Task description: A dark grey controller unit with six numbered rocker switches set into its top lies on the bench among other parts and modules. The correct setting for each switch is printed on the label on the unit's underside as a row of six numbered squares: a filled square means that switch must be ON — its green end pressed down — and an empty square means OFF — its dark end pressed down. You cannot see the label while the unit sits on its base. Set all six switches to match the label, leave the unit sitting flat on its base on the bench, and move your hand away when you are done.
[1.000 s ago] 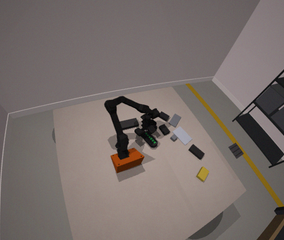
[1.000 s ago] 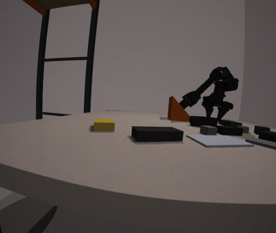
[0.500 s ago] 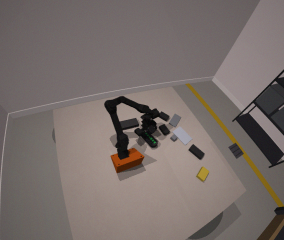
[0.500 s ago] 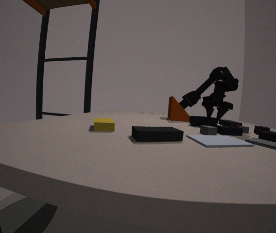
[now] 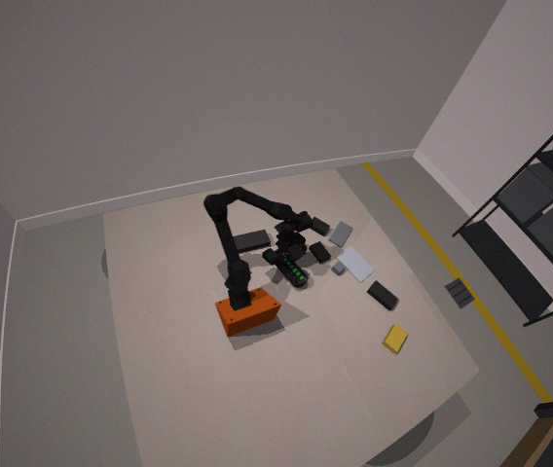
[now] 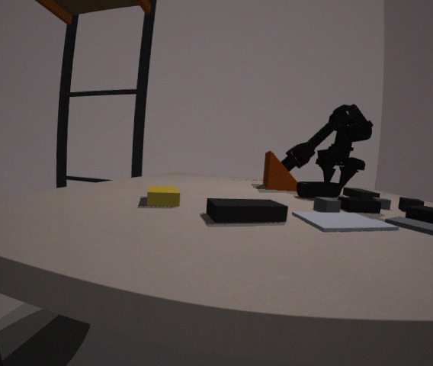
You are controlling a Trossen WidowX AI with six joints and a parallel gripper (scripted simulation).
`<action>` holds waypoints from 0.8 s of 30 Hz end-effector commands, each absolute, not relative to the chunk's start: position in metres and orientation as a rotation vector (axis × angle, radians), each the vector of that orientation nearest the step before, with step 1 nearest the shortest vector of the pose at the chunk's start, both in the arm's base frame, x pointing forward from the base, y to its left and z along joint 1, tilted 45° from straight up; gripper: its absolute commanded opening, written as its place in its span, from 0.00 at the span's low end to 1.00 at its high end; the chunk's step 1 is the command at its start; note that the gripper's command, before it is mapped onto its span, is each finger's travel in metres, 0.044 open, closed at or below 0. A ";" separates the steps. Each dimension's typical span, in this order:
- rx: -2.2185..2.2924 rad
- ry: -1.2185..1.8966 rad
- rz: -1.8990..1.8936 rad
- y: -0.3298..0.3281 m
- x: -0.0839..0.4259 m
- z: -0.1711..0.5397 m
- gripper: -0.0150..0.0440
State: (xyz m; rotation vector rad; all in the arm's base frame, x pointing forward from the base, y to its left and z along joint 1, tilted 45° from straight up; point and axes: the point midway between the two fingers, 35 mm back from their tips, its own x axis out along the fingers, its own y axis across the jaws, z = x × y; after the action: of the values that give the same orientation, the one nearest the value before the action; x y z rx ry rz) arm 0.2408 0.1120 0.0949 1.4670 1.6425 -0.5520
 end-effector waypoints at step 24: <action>1.493 1.678 -0.522 0.089 0.245 0.101 0.82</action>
State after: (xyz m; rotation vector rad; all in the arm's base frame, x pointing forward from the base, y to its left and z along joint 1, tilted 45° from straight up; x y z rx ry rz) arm 0.2431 0.0934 0.1003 1.4891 1.6795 -0.5251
